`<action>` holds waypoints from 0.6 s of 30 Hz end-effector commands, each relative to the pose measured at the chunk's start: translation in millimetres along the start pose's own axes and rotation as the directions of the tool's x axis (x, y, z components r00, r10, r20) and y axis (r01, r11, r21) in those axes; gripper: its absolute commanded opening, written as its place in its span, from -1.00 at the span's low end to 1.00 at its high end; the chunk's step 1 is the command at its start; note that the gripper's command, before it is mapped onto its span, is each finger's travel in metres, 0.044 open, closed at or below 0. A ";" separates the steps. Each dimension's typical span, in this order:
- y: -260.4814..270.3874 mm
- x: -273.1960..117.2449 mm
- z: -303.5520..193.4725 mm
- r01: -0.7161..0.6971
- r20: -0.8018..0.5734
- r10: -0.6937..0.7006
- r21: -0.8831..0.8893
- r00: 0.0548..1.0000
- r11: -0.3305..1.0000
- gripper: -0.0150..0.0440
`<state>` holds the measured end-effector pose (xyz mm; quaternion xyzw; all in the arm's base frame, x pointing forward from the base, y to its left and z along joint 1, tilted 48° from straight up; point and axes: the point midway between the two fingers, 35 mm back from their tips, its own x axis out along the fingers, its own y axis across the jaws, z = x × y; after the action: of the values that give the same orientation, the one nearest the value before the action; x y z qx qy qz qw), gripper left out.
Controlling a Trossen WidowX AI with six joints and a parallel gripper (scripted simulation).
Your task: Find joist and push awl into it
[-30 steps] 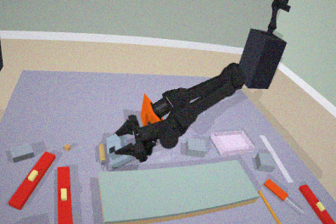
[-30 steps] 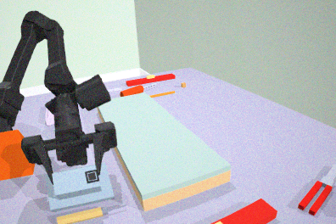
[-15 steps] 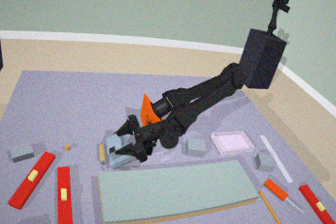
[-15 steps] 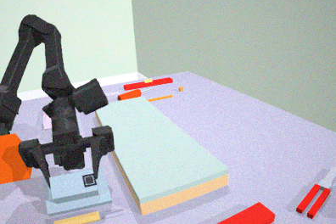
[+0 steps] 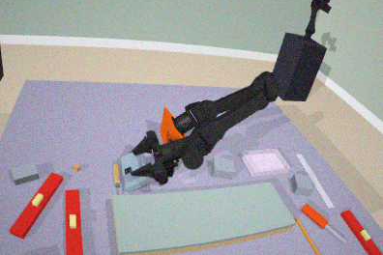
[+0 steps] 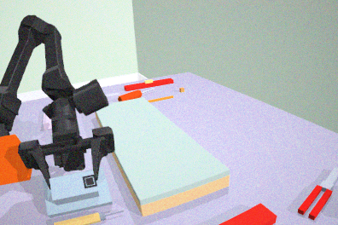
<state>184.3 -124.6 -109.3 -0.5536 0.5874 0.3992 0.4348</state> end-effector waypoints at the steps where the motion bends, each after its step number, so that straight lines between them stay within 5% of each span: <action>1: -0.4 -0.2 3.5 0.004 0.015 -0.004 -0.001 1.000 1.000 0.80; 18: -0.7 -2.7 5.2 0.004 0.016 -0.004 -0.001 1.000 1.000 0.80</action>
<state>184.7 -122.9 -107.6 -0.5534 0.5877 0.3986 0.4353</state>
